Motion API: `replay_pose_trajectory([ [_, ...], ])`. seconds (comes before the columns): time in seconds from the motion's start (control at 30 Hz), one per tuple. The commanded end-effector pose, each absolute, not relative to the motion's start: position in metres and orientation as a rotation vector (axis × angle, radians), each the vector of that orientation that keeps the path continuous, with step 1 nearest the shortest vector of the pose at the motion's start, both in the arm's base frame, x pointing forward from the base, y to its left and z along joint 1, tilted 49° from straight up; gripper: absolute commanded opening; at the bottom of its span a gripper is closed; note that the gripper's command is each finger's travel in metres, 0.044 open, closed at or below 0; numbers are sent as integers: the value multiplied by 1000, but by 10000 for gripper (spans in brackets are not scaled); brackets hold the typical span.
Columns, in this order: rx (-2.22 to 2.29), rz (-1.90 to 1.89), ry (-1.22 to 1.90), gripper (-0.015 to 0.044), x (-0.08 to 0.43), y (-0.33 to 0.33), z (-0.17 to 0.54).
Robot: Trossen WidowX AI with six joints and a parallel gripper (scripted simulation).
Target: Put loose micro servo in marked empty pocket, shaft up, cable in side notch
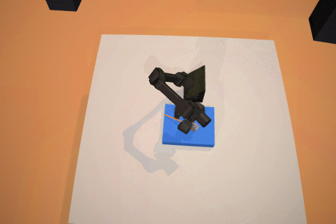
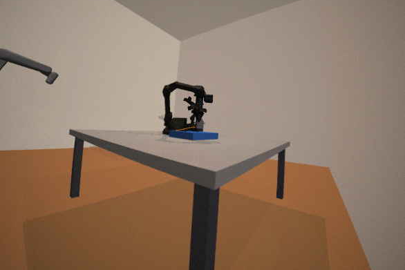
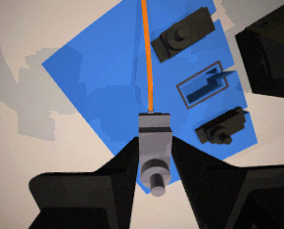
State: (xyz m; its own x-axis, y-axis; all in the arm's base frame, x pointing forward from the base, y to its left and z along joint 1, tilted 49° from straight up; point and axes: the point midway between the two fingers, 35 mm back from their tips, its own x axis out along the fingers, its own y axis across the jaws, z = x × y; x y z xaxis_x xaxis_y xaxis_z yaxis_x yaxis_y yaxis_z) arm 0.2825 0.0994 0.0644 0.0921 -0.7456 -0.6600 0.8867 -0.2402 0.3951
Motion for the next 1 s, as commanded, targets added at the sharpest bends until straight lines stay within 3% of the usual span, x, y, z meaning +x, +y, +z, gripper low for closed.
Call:
replay_pose_trajectory([
  [0.0, 848, -1505, 312, 0, 283, 101, 64],
  [0.97, 38, -1123, 961, 0, 283, 101, 64],
])
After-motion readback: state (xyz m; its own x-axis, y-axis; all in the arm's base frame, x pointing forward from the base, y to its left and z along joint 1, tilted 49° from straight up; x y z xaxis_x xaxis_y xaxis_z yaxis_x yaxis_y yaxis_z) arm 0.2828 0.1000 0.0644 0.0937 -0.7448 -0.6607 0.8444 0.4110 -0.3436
